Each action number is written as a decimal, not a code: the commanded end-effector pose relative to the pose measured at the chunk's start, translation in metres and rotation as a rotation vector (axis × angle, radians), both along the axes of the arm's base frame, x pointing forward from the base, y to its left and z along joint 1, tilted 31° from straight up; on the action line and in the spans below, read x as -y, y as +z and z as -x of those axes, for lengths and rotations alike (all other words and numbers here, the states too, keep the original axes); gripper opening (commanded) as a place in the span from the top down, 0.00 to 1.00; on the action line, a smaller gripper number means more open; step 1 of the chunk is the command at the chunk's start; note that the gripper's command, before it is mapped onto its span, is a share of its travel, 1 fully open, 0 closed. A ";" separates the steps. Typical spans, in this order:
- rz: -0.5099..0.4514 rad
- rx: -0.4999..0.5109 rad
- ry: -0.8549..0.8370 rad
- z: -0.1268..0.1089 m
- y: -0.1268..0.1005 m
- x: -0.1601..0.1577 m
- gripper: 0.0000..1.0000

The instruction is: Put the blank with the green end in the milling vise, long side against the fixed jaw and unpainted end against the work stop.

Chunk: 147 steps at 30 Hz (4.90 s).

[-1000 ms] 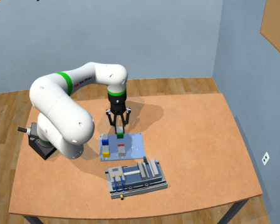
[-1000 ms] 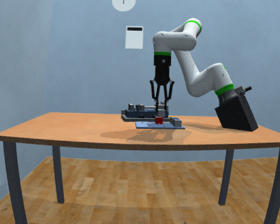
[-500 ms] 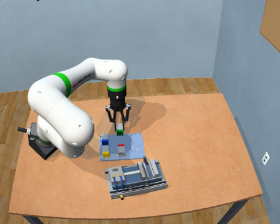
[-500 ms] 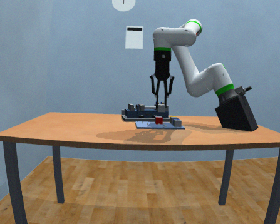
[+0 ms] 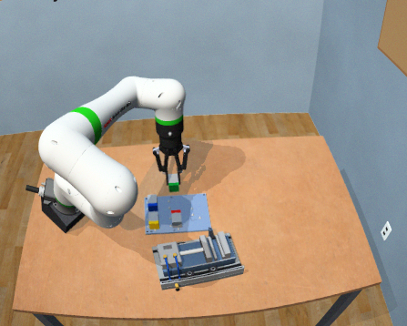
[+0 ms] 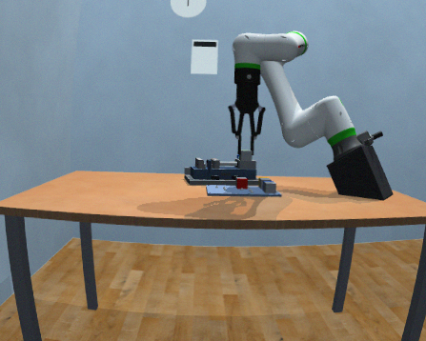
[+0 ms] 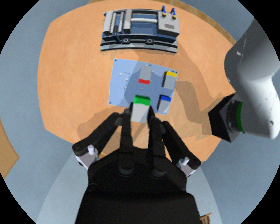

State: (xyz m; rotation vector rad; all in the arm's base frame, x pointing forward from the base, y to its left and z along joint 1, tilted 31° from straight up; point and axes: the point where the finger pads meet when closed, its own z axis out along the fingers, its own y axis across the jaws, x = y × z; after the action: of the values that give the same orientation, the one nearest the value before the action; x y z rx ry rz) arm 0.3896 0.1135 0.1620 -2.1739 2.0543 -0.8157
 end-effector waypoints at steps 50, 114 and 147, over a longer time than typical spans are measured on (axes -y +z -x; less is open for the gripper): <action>-0.001 0.001 0.000 0.008 0.018 -0.007 0.90; 0.054 -0.041 0.116 -0.017 0.041 0.045 0.90; 0.054 -0.041 0.116 -0.051 0.083 0.122 0.90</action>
State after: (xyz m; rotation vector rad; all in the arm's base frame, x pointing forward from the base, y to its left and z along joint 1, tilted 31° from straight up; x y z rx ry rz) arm 0.4376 -0.0040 0.2417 -2.3326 1.9243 -0.8290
